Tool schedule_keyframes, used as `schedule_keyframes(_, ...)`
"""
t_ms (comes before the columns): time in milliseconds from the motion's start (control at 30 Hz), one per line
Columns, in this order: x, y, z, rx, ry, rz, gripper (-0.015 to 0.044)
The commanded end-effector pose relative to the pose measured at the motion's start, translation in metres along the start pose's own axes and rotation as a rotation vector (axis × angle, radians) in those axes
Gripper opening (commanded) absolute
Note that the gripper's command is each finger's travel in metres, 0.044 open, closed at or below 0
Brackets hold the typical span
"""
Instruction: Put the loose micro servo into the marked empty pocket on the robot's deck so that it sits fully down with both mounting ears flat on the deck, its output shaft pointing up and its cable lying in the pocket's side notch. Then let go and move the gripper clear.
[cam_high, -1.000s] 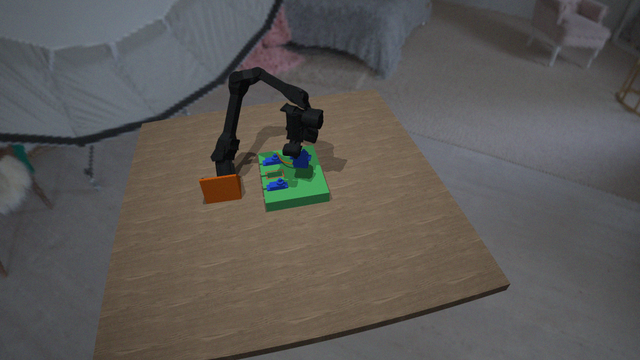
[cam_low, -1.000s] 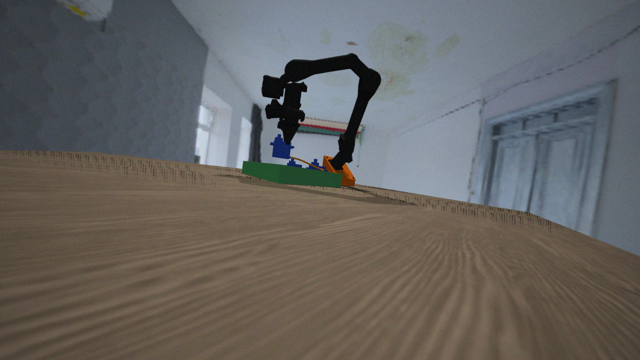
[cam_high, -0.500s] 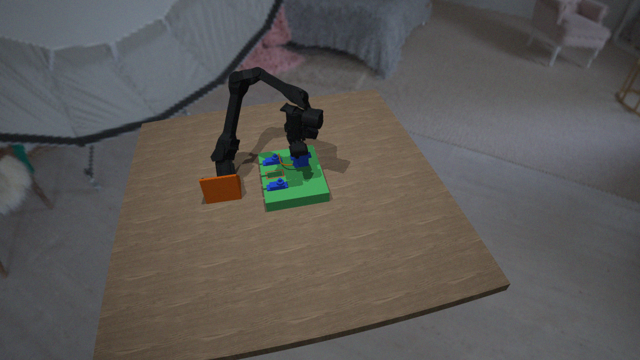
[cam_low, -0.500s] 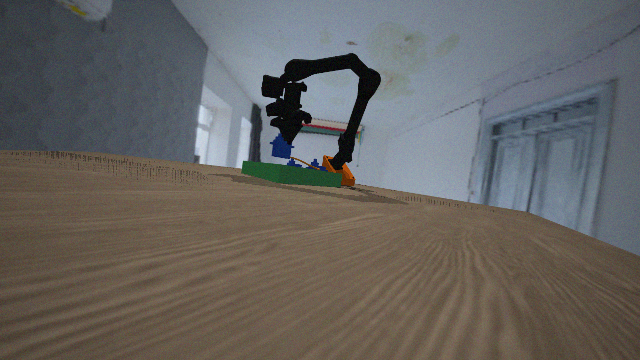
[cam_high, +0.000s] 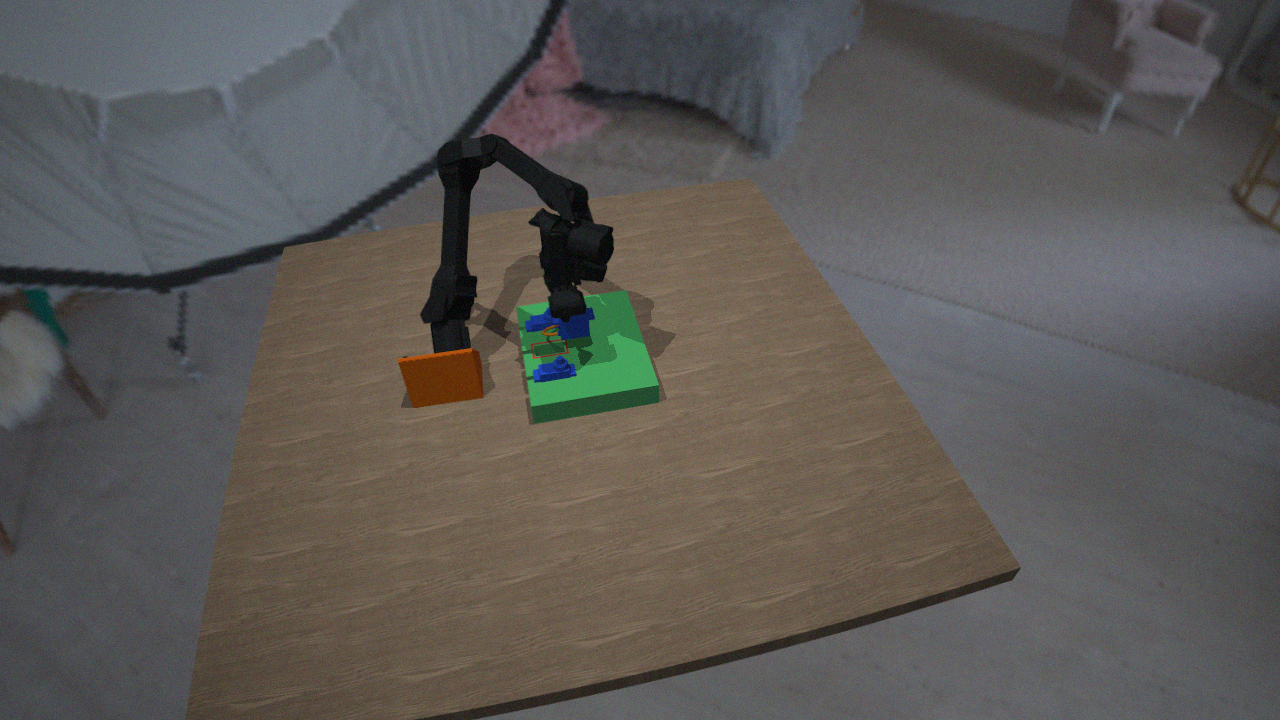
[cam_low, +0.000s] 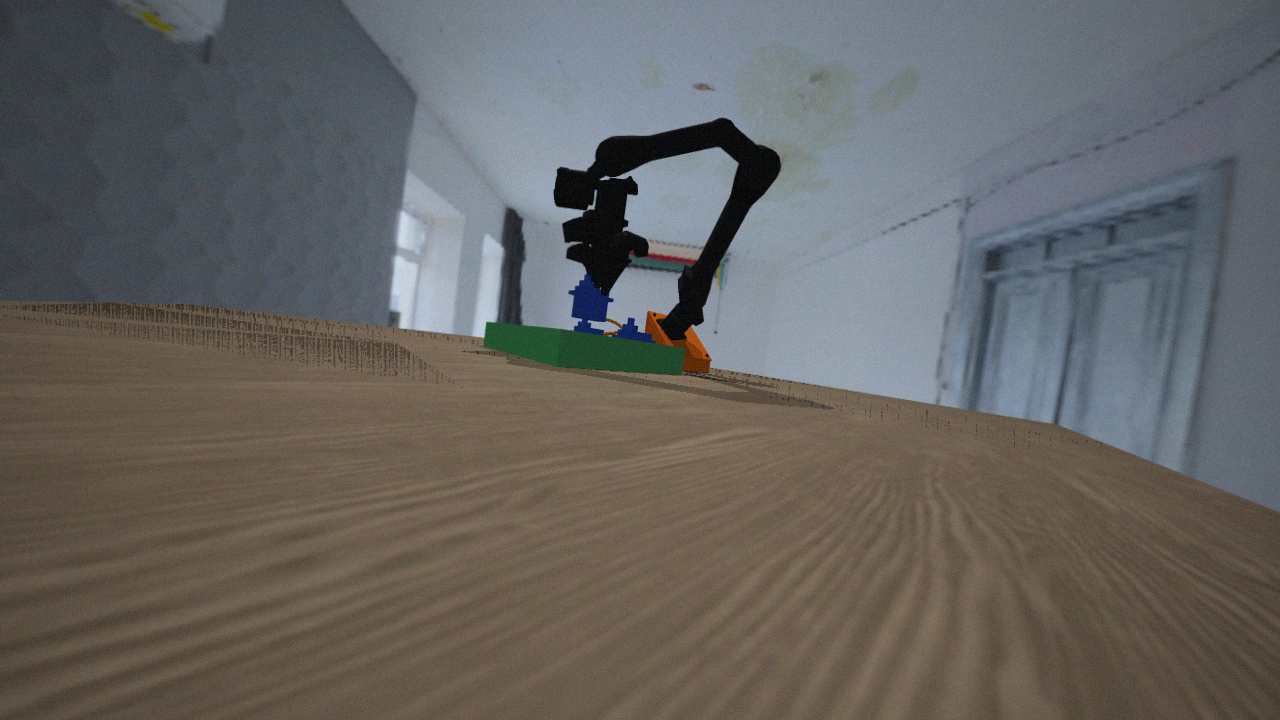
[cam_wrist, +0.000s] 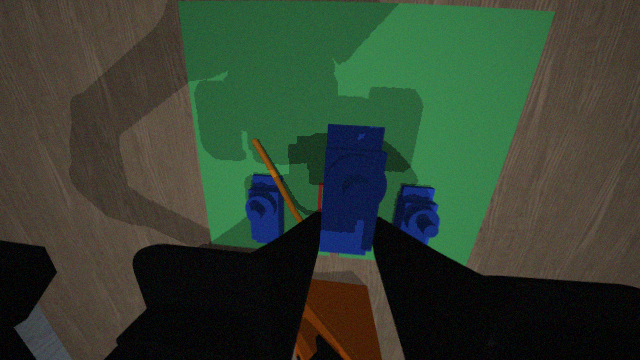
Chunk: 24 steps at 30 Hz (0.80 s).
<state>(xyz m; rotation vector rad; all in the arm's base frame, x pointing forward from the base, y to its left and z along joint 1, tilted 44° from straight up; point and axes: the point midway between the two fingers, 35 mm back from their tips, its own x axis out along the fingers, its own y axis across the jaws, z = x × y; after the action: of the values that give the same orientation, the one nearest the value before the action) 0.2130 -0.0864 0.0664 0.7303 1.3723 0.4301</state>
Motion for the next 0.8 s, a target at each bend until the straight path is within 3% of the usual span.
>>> schedule_keyframes(0, -0.001, 0.000, -0.020, 0.004, -0.001, -0.001, 0.0000)
schedule_keyframes(233, 0.000, 0.000, -0.052, 0.005, 0.001, 0.000, 0.0000)
schedule_keyframes(767, 0.017, 0.000, -0.052, 0.005, 0.000, 0.000, 0.0000)
